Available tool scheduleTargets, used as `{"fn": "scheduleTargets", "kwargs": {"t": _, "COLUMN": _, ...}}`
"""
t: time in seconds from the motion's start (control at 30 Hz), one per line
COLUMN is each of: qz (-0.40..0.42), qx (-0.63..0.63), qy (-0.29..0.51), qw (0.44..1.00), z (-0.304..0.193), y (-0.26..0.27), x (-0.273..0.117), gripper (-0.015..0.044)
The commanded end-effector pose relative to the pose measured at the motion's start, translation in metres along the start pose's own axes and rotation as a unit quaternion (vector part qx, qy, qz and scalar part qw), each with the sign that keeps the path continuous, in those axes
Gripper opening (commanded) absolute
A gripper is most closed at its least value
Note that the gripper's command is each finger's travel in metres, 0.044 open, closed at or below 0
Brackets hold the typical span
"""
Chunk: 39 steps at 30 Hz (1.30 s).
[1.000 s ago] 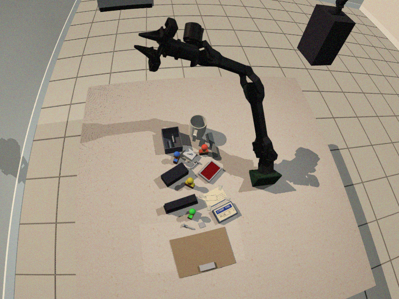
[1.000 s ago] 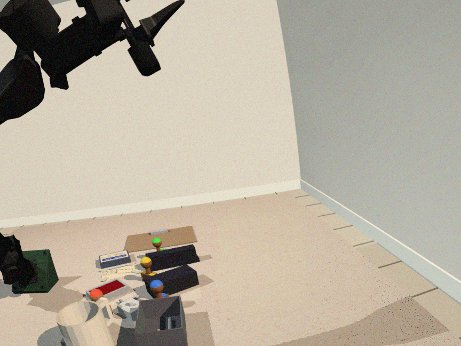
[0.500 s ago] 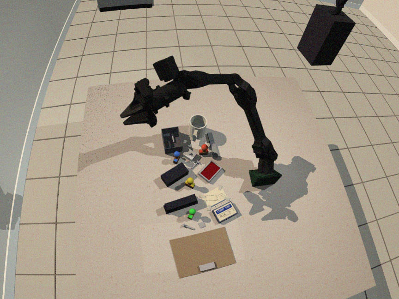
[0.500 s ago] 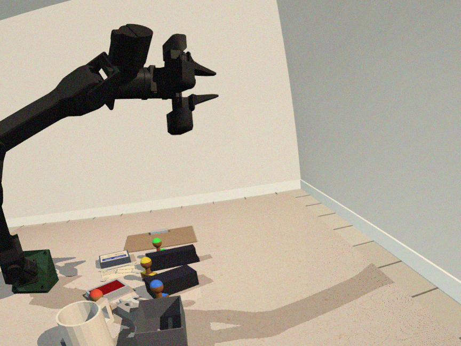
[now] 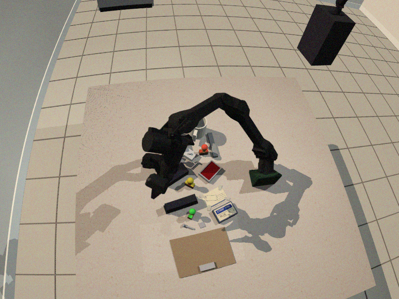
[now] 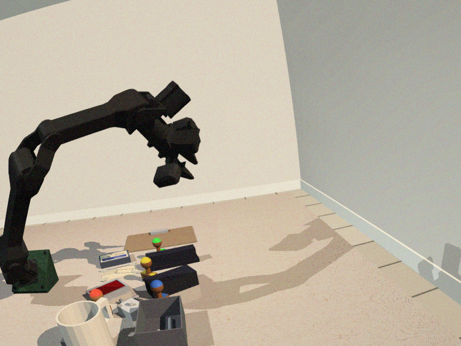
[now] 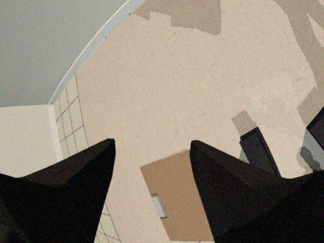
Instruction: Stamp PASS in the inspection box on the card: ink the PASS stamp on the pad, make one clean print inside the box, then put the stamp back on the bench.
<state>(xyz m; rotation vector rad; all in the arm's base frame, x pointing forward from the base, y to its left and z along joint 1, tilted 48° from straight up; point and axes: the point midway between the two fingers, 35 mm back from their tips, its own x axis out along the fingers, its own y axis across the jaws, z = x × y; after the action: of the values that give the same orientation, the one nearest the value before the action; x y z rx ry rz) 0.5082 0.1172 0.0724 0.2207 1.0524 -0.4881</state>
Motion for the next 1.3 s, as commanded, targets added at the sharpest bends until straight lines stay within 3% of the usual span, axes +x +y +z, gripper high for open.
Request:
{"fn": "scheduleTargets", "kwargs": {"t": 0.0, "qz": -0.109, "qx": -0.063, "qy": 0.063, "qw": 0.990, "z": -0.056, "y": -0.023, "x": 0.036, "gripper": 0.0211}}
{"fn": "scheduleTargets", "kwargs": {"t": 0.27, "qz": -0.321, "qx": -0.215, "qy": 0.164, "qw": 0.907, "z": -0.140, "y": -0.088, "x": 0.064, "gripper": 0.0211}}
{"fn": "scheduleTargets", "kwargs": {"t": 1.27, "qz": -0.326, "qx": -0.220, "qy": 0.165, "qw": 0.904, "z": -0.143, "y": -0.114, "x": 0.086, "gripper": 0.0211}}
